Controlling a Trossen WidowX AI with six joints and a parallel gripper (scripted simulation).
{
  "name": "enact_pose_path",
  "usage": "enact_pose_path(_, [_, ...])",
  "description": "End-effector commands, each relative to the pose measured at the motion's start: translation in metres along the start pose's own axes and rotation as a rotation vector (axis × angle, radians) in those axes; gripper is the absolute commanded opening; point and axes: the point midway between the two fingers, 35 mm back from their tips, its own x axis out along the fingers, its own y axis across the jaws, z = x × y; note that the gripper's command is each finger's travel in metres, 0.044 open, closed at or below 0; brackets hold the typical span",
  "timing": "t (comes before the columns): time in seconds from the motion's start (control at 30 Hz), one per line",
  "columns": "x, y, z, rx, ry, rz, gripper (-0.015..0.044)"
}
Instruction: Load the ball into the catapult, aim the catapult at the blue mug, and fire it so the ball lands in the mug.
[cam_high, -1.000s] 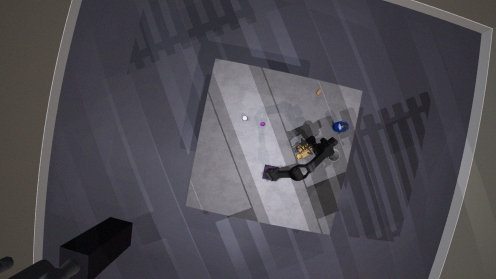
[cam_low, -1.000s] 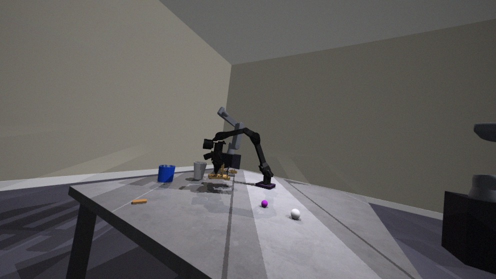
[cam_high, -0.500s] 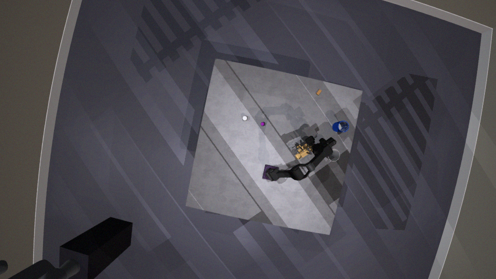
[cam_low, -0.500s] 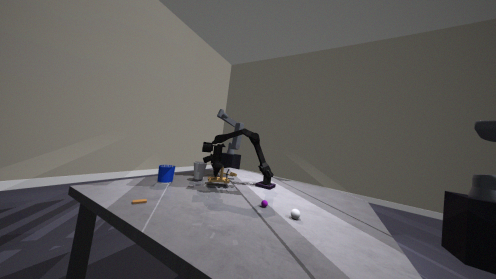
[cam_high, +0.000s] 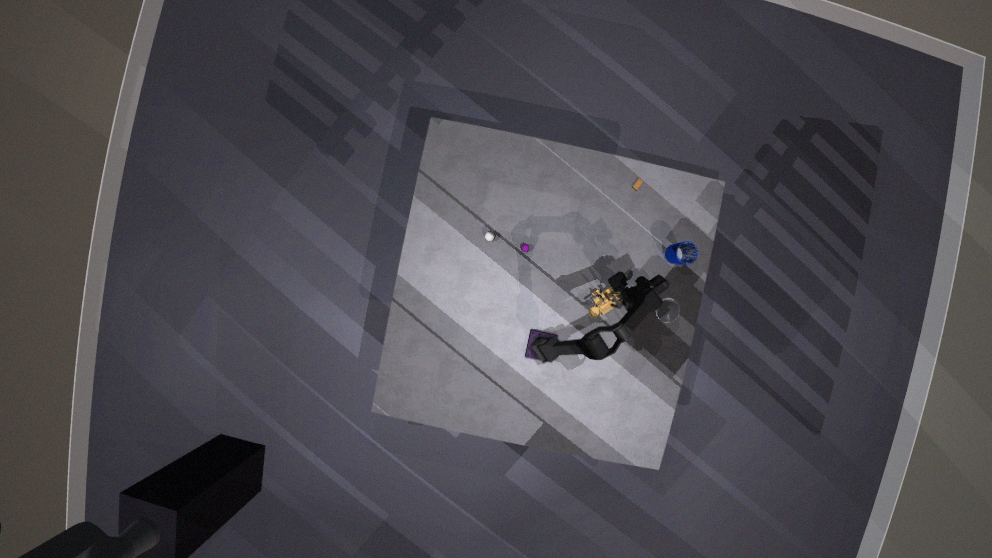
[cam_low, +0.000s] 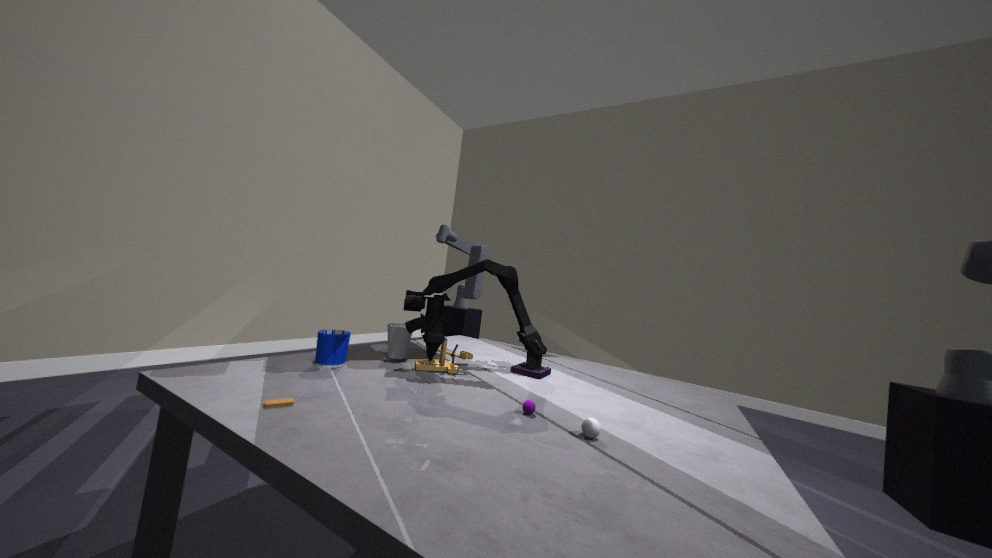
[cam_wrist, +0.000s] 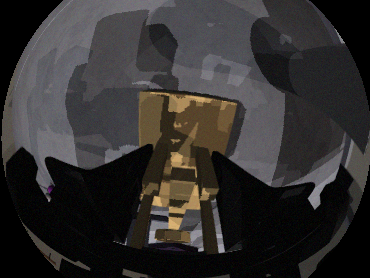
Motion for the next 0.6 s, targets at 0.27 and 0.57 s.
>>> enact_pose_path(0.27, [-0.0011, 0.0, 0.0003, 0.0, -0.002, 0.0, 0.0131])
enact_pose_path(0.57, [-0.0011, 0.0, 0.0003, 0.0, -0.002, 0.0, 0.0368])
